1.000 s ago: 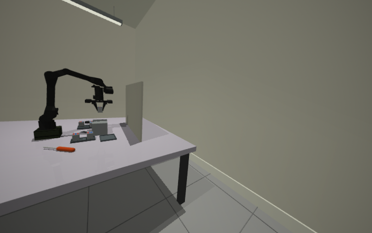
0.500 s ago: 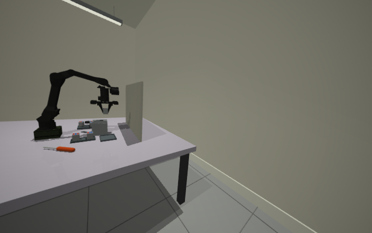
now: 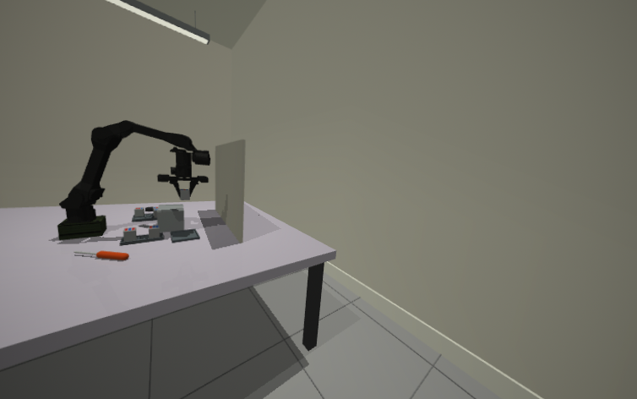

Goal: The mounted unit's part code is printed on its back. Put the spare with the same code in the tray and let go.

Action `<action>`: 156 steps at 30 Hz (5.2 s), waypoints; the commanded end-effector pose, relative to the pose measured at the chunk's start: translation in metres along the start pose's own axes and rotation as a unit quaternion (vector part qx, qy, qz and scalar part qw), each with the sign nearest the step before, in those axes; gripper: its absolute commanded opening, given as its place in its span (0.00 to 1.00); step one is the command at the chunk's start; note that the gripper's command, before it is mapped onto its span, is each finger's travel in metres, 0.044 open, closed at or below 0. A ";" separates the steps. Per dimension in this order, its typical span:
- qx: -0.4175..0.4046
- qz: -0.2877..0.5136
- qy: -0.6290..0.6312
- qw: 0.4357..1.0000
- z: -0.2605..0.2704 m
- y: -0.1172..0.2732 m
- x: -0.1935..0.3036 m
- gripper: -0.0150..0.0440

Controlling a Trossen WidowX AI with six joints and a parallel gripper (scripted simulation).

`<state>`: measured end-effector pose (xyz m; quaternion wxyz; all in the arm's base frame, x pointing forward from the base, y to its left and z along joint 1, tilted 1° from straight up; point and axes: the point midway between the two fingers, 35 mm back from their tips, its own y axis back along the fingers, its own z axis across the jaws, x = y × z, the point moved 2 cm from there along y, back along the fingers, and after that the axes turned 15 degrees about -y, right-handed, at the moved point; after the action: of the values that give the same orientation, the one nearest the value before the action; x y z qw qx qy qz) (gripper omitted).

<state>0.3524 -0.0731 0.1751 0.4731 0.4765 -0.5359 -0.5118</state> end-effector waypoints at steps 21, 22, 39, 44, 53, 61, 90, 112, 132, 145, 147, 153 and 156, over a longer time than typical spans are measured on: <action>0.000 0.007 0.016 1.000 -0.009 -0.010 0.057 0.25; 0.000 0.007 0.016 1.000 -0.009 -0.011 0.057 0.25; 0.000 0.007 0.016 1.000 -0.012 -0.026 0.058 0.25; 0.000 0.007 0.016 1.000 -0.012 -0.030 0.058 0.25; 0.000 0.007 0.016 1.000 -0.013 -0.038 0.059 0.25; 0.000 0.007 0.016 1.000 -0.014 -0.045 0.059 0.25; 0.000 0.007 0.016 1.000 -0.016 -0.070 0.059 0.25; 0.000 0.007 0.016 1.000 -0.015 -0.089 0.059 0.25; 0.000 0.007 0.016 1.000 -0.014 -0.106 0.059 0.25; 0.000 0.007 0.016 1.000 -0.012 -0.117 0.059 0.25; 0.000 0.007 0.016 1.000 -0.012 -0.119 0.059 0.25; 0.000 0.007 0.016 1.000 -0.011 -0.124 0.059 0.25; 0.000 0.007 0.016 1.000 -0.011 -0.126 0.059 0.25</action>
<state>0.3629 -0.1358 0.0552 0.4826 0.4813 -0.5336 -0.5007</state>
